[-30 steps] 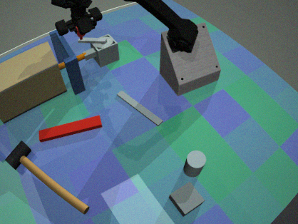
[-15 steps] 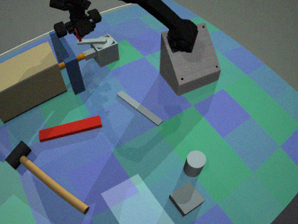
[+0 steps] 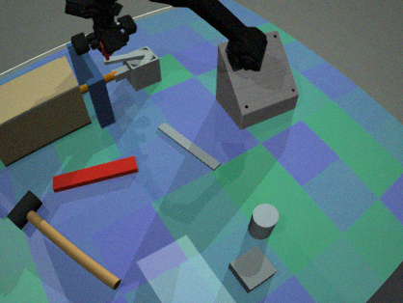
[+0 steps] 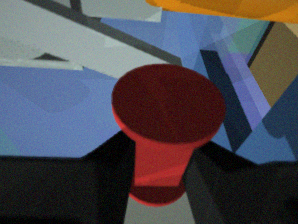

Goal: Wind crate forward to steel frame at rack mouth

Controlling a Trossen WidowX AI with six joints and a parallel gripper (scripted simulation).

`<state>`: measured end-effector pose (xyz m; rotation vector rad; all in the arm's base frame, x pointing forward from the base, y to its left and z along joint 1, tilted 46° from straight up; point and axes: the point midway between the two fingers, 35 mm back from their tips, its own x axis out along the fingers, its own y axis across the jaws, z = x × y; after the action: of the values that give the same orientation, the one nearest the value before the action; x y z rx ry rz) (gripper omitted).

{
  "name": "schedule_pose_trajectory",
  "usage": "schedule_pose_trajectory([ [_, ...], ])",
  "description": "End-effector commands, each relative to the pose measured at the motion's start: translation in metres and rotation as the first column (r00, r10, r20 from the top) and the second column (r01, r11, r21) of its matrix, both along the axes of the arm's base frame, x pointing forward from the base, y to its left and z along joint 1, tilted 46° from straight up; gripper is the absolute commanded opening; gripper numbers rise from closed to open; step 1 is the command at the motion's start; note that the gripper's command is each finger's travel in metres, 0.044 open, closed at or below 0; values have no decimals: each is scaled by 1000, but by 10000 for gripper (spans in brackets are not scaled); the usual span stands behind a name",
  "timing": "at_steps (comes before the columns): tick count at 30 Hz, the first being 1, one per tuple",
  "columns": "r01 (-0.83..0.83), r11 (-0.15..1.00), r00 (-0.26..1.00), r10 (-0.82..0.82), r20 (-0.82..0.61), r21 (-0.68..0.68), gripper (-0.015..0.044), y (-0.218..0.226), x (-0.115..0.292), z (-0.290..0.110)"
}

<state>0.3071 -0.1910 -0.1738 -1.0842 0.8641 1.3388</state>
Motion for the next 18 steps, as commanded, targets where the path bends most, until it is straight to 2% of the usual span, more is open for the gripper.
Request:
schedule_pose_trajectory([
  [1,0,1000,1000,0,3,28,0,10,2,5],
  [18,0,1000,1000,0,3,29,0,24,3,18],
])
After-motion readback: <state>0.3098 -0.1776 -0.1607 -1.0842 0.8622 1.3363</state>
